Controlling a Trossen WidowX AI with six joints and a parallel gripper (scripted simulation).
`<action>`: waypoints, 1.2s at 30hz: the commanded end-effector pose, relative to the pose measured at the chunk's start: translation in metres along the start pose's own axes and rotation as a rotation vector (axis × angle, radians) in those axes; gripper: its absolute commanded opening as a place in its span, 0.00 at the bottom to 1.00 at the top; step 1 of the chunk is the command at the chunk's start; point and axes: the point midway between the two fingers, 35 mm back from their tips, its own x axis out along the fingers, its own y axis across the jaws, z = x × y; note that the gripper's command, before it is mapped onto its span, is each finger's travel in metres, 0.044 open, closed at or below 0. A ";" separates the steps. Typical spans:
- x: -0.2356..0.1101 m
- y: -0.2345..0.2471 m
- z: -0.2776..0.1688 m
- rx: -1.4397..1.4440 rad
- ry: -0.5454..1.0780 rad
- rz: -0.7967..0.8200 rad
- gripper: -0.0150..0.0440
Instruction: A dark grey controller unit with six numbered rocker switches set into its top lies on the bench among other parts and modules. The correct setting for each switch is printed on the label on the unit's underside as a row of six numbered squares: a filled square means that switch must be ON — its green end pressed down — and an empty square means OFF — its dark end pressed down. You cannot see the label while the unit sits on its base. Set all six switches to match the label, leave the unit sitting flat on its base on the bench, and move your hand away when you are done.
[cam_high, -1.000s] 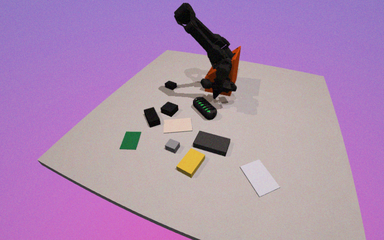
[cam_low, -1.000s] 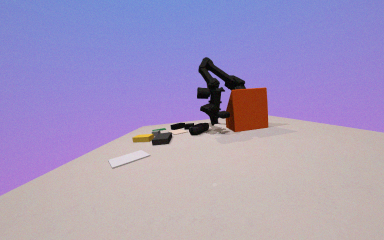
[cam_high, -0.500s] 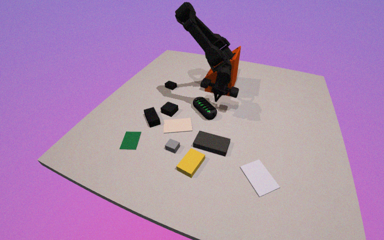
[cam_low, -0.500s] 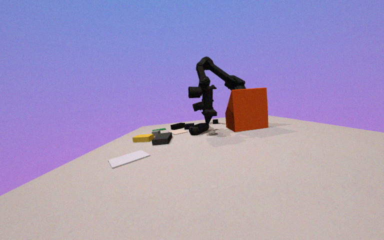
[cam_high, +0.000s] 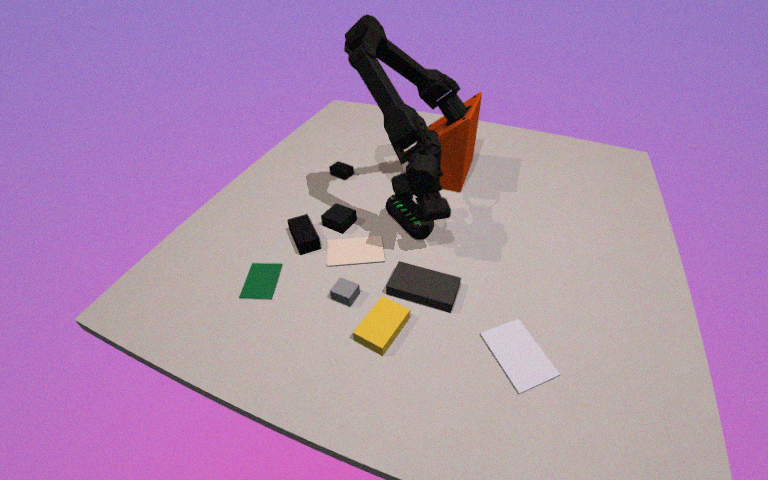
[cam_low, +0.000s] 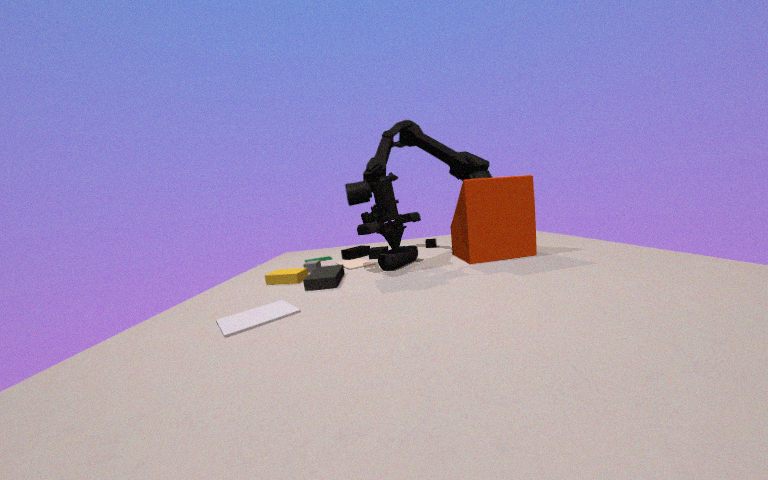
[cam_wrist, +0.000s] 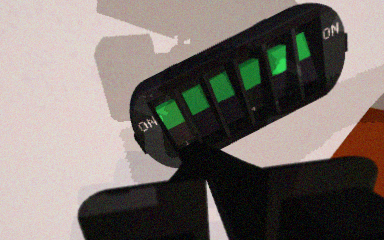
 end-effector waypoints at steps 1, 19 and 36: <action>-0.010 0.027 0.049 0.765 0.124 -0.053 0.25; -0.016 0.030 0.072 1.200 0.180 -0.149 0.25; -0.033 -0.031 0.075 1.198 0.185 0.022 0.70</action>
